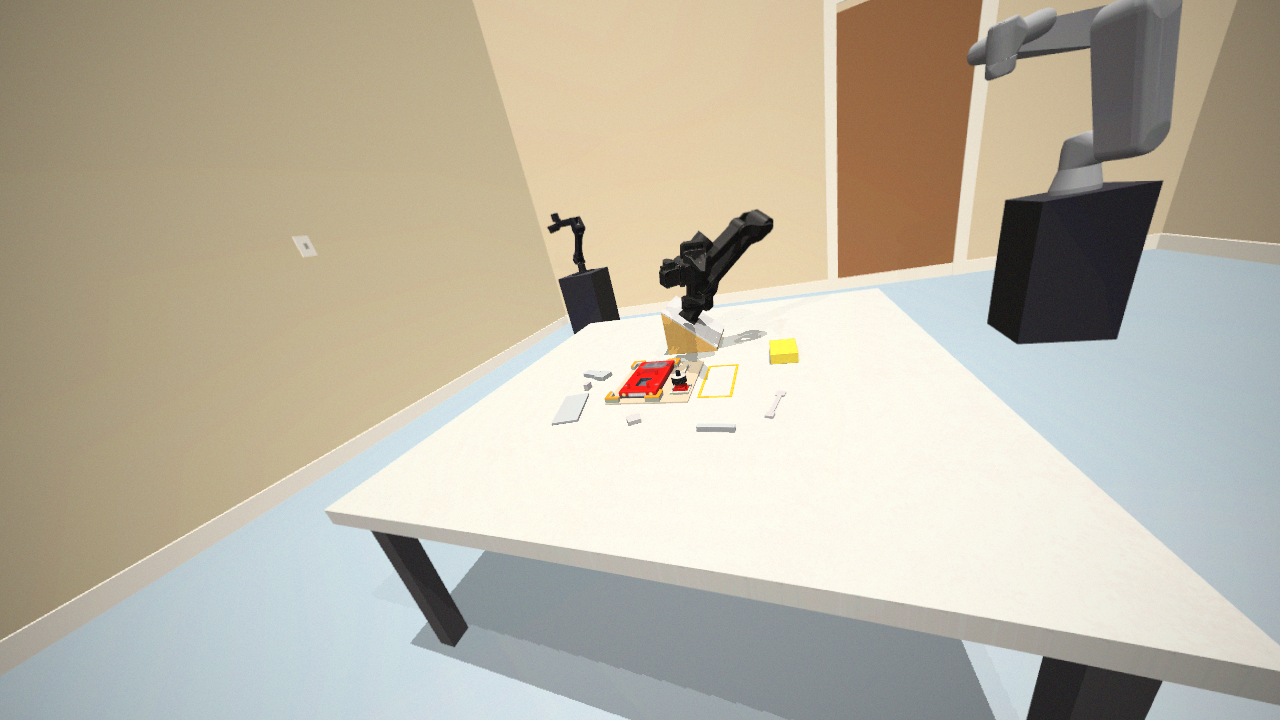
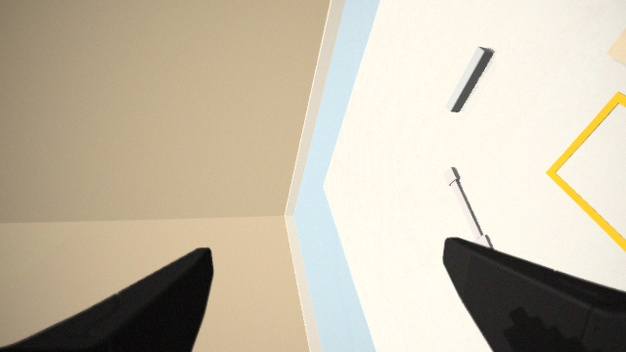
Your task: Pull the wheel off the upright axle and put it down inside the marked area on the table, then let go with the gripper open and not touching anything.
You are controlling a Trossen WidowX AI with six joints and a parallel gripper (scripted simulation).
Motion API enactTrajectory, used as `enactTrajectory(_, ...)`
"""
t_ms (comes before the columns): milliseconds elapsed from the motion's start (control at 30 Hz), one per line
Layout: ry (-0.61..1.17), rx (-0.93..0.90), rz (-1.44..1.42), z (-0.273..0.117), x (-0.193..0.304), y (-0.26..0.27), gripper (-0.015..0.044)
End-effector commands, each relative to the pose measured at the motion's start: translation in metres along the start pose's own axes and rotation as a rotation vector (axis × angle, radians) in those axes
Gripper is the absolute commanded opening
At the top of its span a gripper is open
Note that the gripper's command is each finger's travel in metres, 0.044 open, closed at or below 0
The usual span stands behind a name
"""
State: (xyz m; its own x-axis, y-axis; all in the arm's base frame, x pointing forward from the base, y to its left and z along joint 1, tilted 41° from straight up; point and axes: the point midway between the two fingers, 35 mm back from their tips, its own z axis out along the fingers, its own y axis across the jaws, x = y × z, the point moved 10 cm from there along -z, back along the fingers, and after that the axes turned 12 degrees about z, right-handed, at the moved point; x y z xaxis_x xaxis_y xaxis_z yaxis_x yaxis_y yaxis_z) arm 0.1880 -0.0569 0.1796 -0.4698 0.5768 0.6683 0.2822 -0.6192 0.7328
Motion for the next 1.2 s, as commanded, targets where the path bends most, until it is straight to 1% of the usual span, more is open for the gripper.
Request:
enactTrajectory(0, -0.001, 0.0, 0.0, 0.0, 0.0, 0.0, 0.0374)
enactTrajectory(100, -0.023, 0.005, -0.001, 0.006, -0.007, 0.004, 0.03)
enactTrajectory(267, -0.106, 0.048, 0.022, 0.026, -0.032, 0.017, 0.03)
enactTrajectory(600, -0.274, 0.232, 0.153, 0.067, -0.076, 0.027, 0.03)
enactTrajectory(900, -0.405, 0.459, 0.251, 0.097, -0.101, 0.025, 0.03)
enactTrajectory(1167, -0.49, 0.704, 0.326, 0.119, -0.112, 0.019, 0.03)
